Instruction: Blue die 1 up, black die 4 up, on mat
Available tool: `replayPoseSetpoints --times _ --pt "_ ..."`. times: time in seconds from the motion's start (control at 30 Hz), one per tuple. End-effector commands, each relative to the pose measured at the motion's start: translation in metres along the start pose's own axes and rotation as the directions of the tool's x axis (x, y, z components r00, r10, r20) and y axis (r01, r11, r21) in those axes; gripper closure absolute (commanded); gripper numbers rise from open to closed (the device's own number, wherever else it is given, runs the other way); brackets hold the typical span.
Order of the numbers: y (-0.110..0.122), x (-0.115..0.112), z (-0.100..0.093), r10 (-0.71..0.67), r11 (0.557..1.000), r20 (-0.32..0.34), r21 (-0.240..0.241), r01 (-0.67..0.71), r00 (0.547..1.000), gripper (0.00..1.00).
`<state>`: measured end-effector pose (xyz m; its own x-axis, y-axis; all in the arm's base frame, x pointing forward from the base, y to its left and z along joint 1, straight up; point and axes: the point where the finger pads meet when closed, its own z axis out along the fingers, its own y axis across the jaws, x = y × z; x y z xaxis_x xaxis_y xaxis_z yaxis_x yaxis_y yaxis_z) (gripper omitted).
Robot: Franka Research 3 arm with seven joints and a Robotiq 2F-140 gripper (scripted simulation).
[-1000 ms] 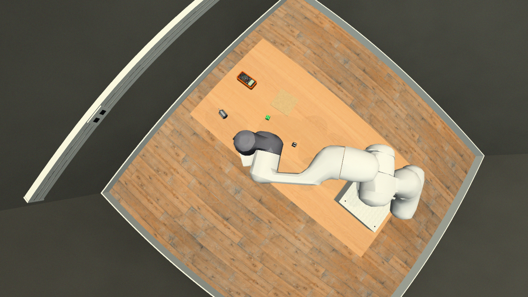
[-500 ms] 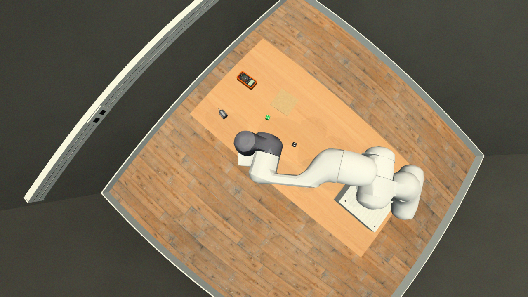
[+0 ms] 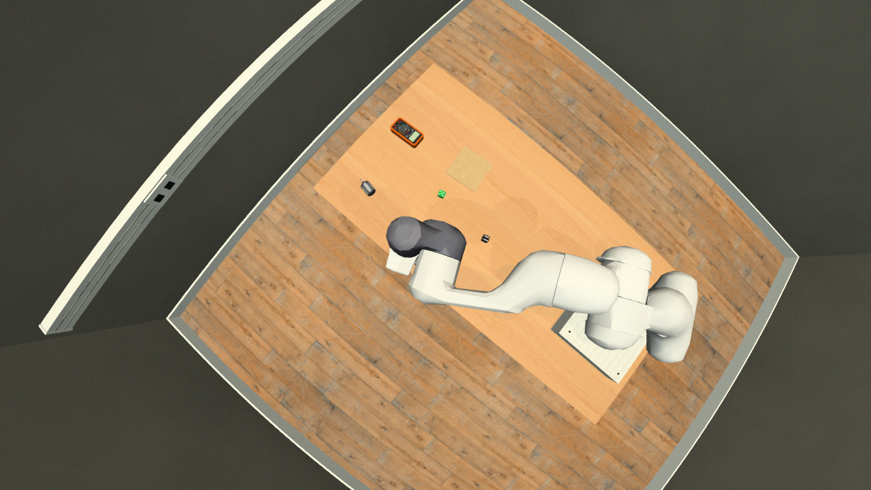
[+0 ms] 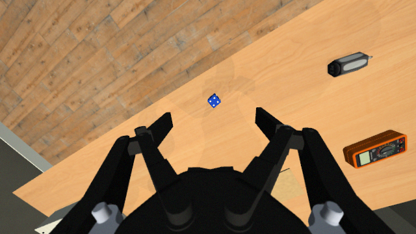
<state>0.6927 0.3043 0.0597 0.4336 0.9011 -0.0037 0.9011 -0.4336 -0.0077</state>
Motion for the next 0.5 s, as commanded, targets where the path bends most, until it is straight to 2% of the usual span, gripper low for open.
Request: replayPoseSetpoints --times 0.0,0.2,0.47 --pt "-0.0012 0.0019 0.0025 0.172 0.985 -0.003 -0.002 -0.172 0.985 0.00" --pt "-0.0012 0.0018 0.0040 0.242 0.970 -0.004 -0.002 -0.242 0.970 0.00" --pt "-0.0011 0.0016 0.0075 0.401 0.916 -0.004 -0.002 -0.401 0.916 0.00"
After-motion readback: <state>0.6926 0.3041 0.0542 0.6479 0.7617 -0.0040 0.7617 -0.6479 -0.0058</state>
